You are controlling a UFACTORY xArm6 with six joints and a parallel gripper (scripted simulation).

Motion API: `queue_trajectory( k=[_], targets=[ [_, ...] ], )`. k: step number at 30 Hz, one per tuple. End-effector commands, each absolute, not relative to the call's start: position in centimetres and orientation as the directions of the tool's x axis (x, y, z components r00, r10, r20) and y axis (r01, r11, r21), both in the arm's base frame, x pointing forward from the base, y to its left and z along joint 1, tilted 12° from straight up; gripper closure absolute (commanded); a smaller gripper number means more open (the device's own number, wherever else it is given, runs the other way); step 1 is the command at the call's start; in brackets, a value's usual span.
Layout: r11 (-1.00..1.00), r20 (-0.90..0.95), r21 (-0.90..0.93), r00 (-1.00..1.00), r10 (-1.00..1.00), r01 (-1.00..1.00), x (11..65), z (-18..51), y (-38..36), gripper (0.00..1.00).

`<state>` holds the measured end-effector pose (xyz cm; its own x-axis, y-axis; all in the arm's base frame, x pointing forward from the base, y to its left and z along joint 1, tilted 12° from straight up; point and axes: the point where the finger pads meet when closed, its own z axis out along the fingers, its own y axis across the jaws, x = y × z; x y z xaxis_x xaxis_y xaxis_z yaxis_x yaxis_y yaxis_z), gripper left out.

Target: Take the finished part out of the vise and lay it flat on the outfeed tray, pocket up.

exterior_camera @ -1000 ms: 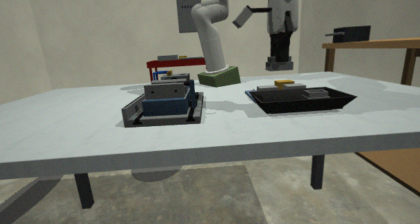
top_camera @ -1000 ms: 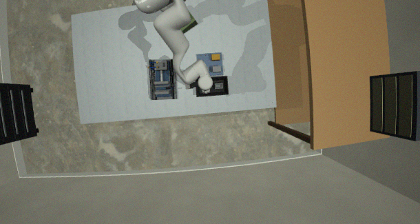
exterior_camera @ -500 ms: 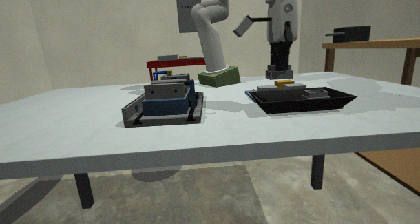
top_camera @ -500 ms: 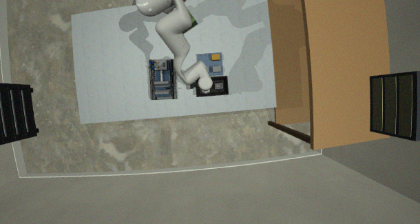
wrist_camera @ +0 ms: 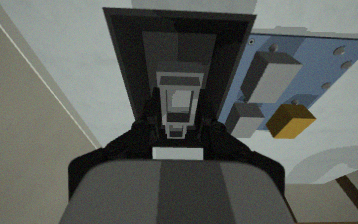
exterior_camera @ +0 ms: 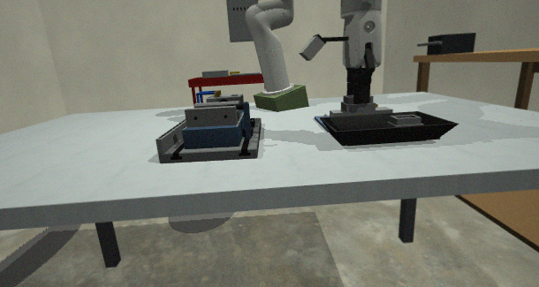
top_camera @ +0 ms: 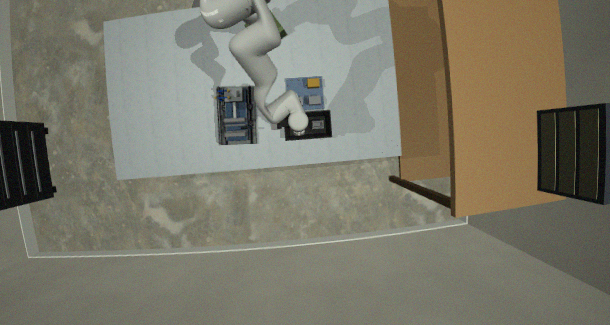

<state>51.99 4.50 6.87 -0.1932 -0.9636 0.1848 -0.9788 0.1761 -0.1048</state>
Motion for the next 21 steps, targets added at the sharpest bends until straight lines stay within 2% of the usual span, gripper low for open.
queue_trajectory(
  k=[1, 21],
  targets=[
    [0.176, 0.183, -0.110, -0.194, -0.964, -0.978, 52.3, 6.1, 4.4, 1.00],
    [0.176, 0.183, -0.110, -0.194, -0.964, -0.978, 52.4, 3.8, 3.9, 1.00]
  ],
)
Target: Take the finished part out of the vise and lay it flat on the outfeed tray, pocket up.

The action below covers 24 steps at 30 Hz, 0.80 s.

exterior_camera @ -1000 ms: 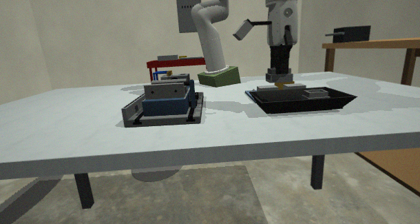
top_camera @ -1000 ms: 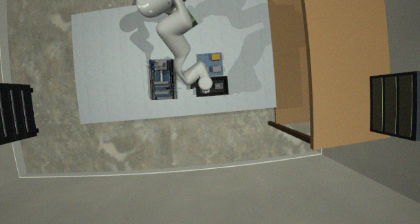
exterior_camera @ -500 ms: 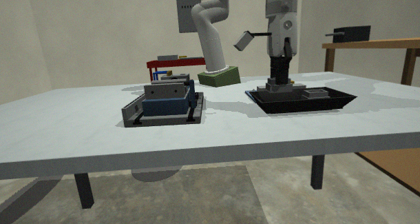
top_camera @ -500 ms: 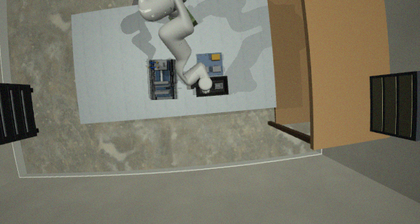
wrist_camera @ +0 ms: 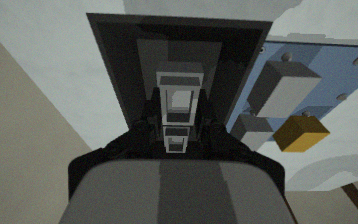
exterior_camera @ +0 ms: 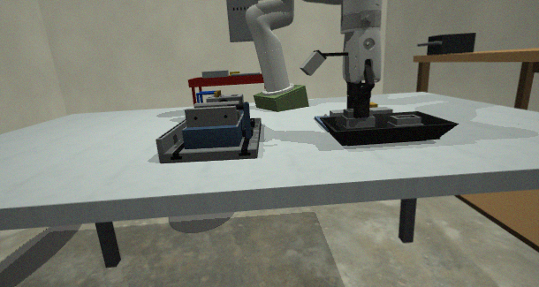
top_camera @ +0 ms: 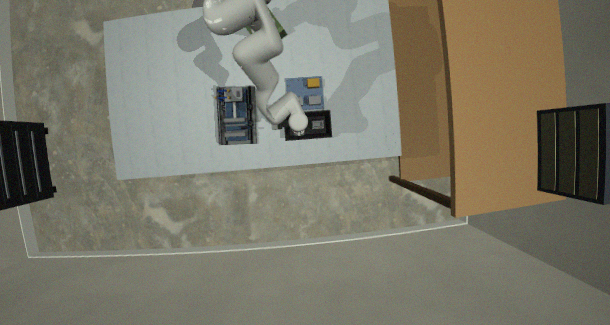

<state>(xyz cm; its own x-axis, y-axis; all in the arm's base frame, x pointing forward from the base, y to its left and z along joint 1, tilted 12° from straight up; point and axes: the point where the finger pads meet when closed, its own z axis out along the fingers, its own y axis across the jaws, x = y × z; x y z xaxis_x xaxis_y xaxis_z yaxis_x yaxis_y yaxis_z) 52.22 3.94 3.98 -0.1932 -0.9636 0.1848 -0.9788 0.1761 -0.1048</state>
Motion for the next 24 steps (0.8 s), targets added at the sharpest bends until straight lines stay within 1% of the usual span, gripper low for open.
queue_trajectory(
  k=[1, 24],
  targets=[
    [0.176, 0.183, -0.110, -0.194, -0.964, -0.978, 52.44, 3.78, 3.92, 1.00],
    [0.176, 0.183, -0.110, -0.194, -0.964, -0.978, 52.46, 3.42, 3.85, 1.00]
  ],
)
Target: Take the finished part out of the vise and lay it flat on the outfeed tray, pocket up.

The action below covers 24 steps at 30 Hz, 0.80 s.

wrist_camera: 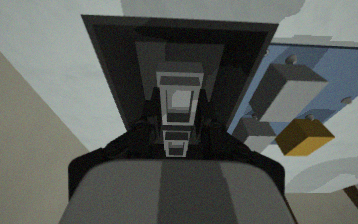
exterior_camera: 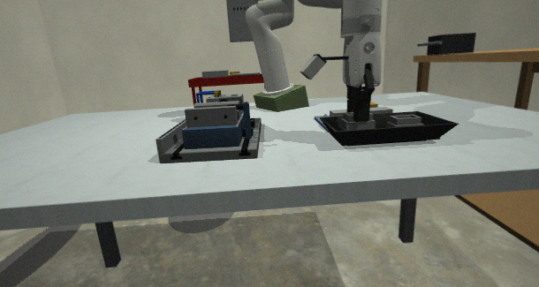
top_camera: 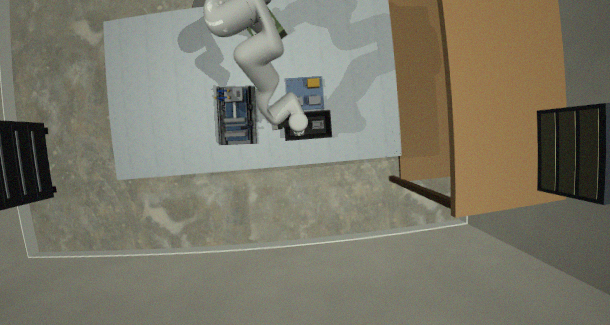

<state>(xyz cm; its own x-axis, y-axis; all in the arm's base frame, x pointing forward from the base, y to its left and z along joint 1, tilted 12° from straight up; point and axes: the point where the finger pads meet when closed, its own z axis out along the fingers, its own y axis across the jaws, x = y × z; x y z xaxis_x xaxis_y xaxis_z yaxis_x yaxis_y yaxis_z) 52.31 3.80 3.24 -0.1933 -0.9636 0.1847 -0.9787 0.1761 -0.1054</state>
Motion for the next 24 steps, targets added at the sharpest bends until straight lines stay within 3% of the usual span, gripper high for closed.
queue_trajectory(
  k=[1, 24],
  targets=[
    [0.176, 0.183, -0.110, -0.194, -0.964, -0.978, 52.46, 3.42, 3.85, 1.00],
    [0.176, 0.183, -0.110, -0.194, -0.964, -0.978, 52.50, 3.01, 3.76, 1.00]
  ],
)
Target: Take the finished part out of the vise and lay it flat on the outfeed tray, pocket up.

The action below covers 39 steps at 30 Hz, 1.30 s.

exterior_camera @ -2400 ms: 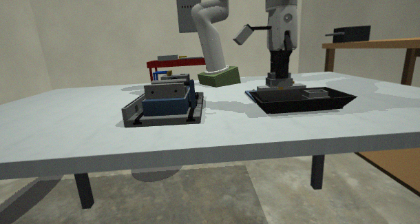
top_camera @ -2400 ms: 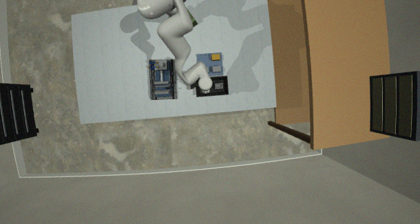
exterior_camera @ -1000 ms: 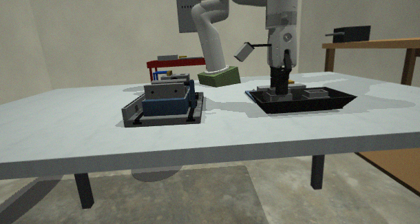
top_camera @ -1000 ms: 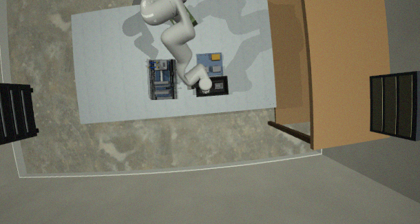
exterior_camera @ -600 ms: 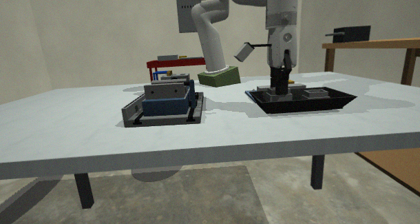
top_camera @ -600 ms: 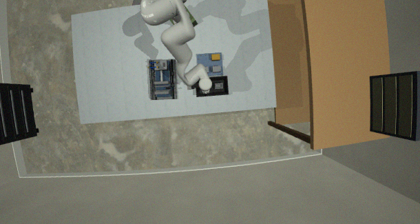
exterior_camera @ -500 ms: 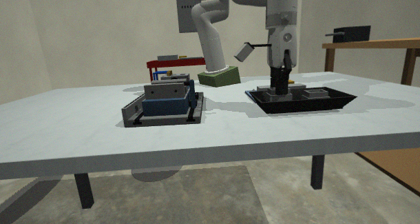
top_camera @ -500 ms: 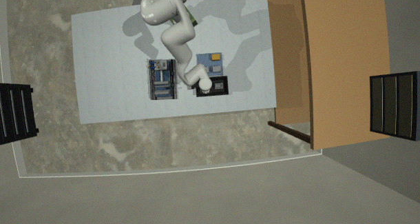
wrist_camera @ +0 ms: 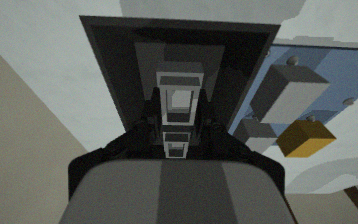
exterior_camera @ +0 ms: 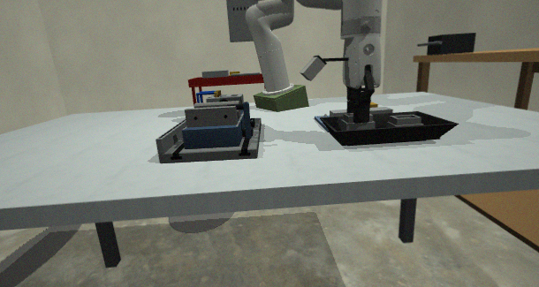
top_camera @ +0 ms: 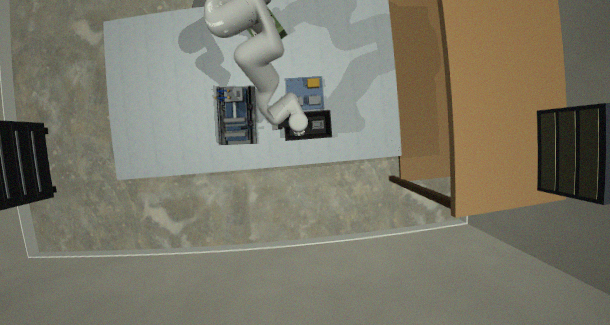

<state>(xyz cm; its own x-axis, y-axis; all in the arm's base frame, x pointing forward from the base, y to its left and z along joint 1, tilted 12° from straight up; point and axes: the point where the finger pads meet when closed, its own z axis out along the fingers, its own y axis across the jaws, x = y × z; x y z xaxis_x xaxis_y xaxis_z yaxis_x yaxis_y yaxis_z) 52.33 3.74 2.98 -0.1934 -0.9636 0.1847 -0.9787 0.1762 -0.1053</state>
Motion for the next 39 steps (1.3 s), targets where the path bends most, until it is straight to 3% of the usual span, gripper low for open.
queue_trajectory(
  k=[1, 39],
  targets=[
    [0.176, 0.183, -0.110, -0.194, -0.964, -0.978, 52.50, 3.01, 3.76, 1.00],
    [0.176, 0.183, -0.110, -0.194, -0.964, -0.978, 52.58, 2.14, 3.56, 1.00]
  ],
)
